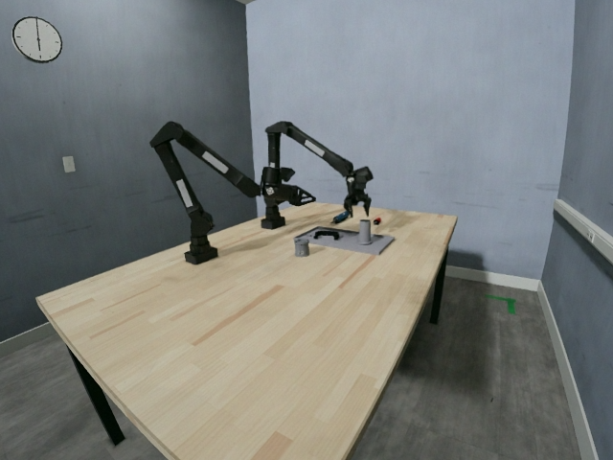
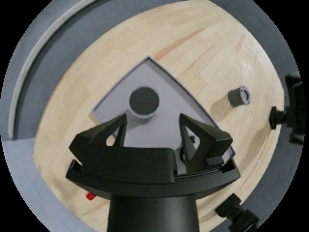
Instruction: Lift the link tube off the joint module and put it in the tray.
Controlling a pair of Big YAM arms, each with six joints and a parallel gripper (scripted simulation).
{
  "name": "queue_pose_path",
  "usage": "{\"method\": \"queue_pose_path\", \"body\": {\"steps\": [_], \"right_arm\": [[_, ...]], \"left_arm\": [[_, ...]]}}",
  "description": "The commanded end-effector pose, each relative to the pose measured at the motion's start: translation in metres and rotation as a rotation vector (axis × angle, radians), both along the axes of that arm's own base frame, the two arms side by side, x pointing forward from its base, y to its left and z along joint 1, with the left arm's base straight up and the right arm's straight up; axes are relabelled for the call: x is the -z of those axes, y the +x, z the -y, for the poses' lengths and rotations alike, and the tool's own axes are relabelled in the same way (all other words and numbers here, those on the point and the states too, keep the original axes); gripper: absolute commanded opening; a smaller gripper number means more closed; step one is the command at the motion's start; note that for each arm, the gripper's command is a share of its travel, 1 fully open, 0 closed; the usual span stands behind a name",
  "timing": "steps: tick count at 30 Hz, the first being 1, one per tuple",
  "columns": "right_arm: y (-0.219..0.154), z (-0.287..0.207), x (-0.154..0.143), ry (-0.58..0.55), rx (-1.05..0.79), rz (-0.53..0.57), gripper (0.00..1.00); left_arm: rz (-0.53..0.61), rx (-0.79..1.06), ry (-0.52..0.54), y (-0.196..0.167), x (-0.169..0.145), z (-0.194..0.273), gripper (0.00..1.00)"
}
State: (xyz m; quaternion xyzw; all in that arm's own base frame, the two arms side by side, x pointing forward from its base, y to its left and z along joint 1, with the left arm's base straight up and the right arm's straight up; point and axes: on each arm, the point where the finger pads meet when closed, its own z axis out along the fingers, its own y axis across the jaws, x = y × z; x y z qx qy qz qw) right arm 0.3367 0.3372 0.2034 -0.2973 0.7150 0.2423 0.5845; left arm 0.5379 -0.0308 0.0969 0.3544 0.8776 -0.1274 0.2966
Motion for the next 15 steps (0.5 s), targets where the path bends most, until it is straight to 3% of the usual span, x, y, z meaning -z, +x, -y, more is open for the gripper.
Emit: {"method": "queue_pose_path", "body": {"steps": [1,15], "right_arm": [[0.0051,-0.0070,-0.0256,0.048,0.000,0.043,1.00],[0.0051,-0.0070,-0.0256,0.048,0.000,0.043,1.00]], "left_arm": [[-0.003,-0.001,0.025,0.0364,-0.0248,0.0109,0.76],[0.004,-0.001,0.035,0.0381,-0.0260,0.0053,0.76]]}}
